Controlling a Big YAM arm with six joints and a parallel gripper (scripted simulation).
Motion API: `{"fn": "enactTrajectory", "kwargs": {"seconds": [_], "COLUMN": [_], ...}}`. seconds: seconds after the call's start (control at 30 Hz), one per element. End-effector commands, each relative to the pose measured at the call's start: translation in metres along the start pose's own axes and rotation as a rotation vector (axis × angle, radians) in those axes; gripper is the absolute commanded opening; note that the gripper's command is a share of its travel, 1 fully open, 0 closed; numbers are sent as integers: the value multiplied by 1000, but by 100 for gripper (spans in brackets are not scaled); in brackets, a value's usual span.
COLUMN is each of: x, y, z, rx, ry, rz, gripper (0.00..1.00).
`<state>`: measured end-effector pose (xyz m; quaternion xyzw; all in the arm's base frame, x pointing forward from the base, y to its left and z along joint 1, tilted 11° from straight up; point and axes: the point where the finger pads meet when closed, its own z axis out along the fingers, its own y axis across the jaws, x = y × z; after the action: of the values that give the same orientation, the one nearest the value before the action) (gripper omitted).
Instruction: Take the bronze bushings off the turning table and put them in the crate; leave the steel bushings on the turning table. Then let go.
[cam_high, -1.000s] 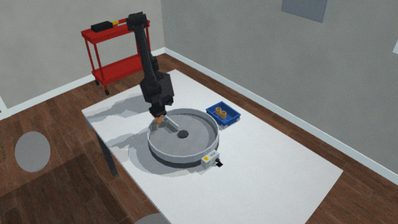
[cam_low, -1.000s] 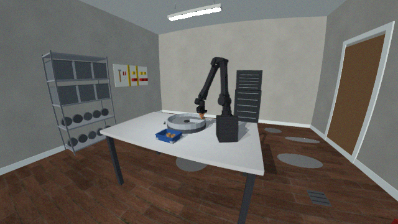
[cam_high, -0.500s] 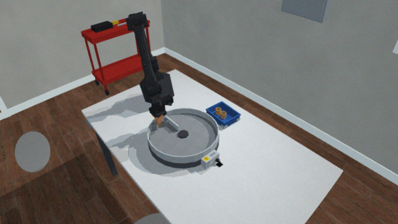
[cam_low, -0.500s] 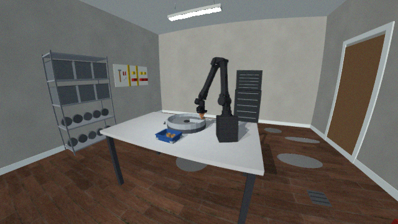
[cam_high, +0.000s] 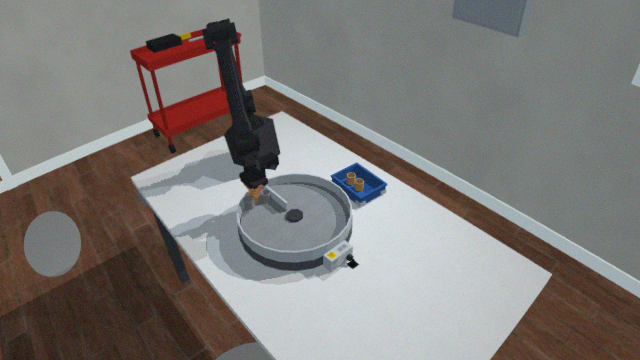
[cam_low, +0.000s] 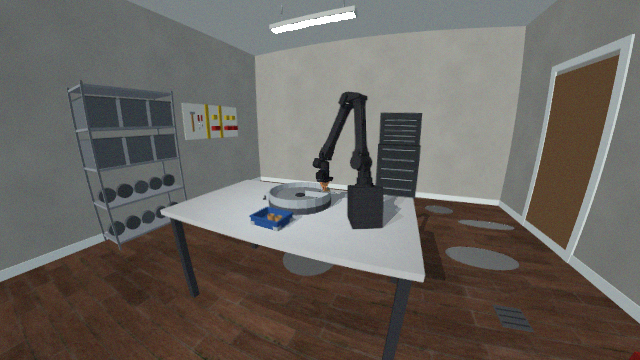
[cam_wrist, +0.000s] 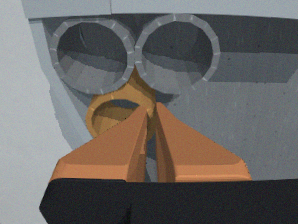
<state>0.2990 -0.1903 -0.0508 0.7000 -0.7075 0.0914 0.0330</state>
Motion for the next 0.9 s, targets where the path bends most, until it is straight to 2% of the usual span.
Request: {"fn": "enactTrajectory", "kwargs": {"seconds": [0.0,0.23,0.37,0.67,0.73,0.77,0.8,0.87], "x": [5,5,9,9,9,7,8,5], "y": [0,-7,-19,-21,-21,-18,-20,-14], "z": [-6,-17,-37,-80,-80,-76,-82,-84], "rx": [3,18,38,45,45,26,37,33], "ry": [8,14,24,25,25,15,21,18], "rz": [-4,-3,5,3,3,1,2,2], "gripper": [0,0,0,0,0,0,0,0]}}
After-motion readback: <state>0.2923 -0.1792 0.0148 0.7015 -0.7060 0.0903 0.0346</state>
